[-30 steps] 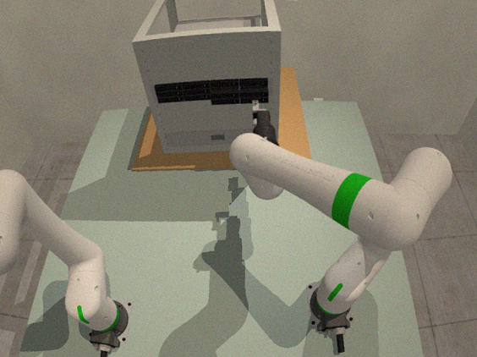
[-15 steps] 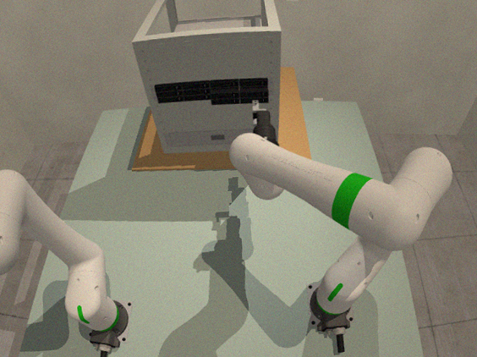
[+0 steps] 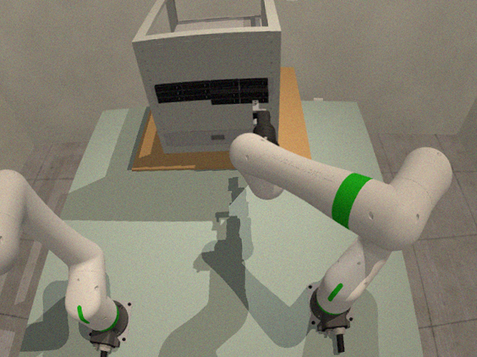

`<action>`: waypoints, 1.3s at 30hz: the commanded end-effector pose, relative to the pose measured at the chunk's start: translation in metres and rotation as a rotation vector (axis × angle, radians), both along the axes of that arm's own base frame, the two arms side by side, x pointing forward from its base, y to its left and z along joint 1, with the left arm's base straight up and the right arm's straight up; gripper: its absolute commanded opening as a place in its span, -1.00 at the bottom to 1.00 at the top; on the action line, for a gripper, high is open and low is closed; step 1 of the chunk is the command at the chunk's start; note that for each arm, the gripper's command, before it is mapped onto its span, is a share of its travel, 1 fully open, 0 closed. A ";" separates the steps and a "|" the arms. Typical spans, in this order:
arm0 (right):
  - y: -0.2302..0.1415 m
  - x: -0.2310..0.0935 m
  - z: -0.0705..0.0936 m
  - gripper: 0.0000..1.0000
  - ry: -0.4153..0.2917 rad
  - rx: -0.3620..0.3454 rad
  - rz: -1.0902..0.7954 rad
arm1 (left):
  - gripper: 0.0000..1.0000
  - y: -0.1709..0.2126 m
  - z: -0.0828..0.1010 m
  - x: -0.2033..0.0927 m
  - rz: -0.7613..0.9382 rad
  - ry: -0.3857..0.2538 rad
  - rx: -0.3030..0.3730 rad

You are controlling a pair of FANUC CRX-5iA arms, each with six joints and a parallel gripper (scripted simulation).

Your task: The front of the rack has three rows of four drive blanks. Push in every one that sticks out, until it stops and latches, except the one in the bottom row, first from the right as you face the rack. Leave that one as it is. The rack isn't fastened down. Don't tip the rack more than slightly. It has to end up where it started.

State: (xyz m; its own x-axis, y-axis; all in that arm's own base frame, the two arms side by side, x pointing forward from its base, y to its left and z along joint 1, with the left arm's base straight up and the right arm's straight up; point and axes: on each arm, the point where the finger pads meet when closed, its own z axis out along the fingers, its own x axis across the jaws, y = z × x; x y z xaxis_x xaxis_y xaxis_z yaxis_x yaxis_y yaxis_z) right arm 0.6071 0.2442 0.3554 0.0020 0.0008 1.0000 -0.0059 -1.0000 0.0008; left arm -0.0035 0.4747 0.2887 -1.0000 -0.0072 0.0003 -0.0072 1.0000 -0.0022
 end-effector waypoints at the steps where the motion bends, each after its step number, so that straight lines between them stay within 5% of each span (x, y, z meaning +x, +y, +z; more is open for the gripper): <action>1: 0.000 0.000 0.001 1.00 -0.002 0.001 0.000 | 1.00 0.000 0.001 0.000 0.000 0.000 0.002; 26: 0.000 0.000 0.001 1.00 -0.002 0.001 0.000 | 1.00 0.000 0.001 0.000 0.000 0.000 0.002; 27: 0.000 0.000 0.001 -1.00 -0.002 0.001 0.000 | 1.00 0.000 0.001 0.000 0.000 0.000 0.002; 39: 0.000 0.000 0.001 -1.00 -0.002 0.001 0.000 | 1.00 0.000 0.001 0.000 0.000 0.000 0.002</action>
